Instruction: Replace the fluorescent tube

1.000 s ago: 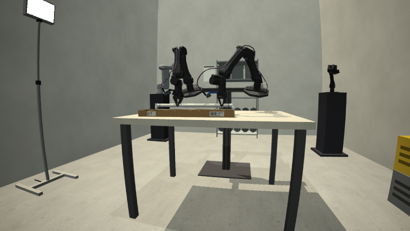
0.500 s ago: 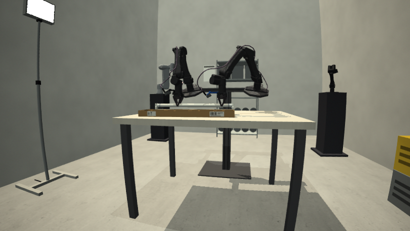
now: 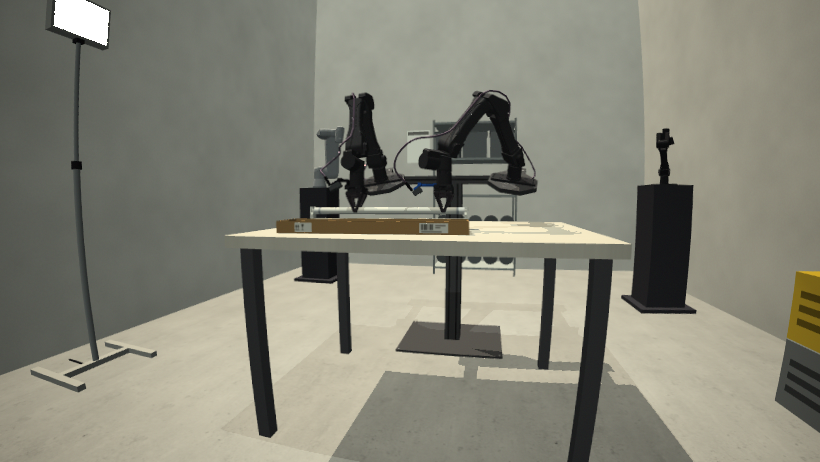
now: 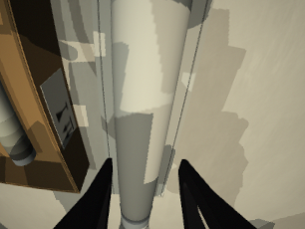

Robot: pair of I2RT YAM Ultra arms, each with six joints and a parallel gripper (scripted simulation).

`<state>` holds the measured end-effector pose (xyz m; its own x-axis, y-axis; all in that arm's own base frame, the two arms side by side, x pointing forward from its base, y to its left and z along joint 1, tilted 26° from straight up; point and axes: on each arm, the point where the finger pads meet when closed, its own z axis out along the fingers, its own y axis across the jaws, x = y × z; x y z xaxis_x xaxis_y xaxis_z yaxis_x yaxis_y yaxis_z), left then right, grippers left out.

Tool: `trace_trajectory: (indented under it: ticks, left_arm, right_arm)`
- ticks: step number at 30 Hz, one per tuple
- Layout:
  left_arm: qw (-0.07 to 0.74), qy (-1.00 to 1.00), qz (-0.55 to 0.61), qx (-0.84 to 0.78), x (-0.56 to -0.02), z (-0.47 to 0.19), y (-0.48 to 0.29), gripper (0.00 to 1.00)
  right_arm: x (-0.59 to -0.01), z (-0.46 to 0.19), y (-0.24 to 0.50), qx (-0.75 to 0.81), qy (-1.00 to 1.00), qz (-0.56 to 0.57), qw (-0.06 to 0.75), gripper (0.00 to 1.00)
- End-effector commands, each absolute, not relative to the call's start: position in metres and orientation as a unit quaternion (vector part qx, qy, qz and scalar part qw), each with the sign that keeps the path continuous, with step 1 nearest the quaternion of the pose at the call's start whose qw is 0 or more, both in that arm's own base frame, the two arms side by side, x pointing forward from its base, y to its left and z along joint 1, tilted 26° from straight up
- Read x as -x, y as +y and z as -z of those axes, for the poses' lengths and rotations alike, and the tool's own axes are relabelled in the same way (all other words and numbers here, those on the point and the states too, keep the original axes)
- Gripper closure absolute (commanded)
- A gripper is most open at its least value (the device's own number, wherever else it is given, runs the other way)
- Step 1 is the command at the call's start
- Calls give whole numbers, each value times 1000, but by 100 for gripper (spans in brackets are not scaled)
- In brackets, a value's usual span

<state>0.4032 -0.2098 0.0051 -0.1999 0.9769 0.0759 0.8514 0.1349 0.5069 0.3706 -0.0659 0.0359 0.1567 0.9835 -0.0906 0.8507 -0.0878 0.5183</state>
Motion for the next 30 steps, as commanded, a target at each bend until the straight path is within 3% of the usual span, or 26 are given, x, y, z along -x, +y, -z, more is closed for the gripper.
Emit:
trace_trajectory:
  ticks: [1,18,30]
  left_arm:
    - [161,732,-223,-623,-406,-25,-226,51]
    - [161,732,-223,-623,-406,-25,-226,51]
    - [158,739,-228,-614,-385,-59,-226,51]
  right_arm:
    - [-353,-38,-75,-733,628,-120,232,51]
    - [-365,-47,-70,-726,631,-131,241,51]
    - [-344,-80,-62,-729,629,-129,237,51]
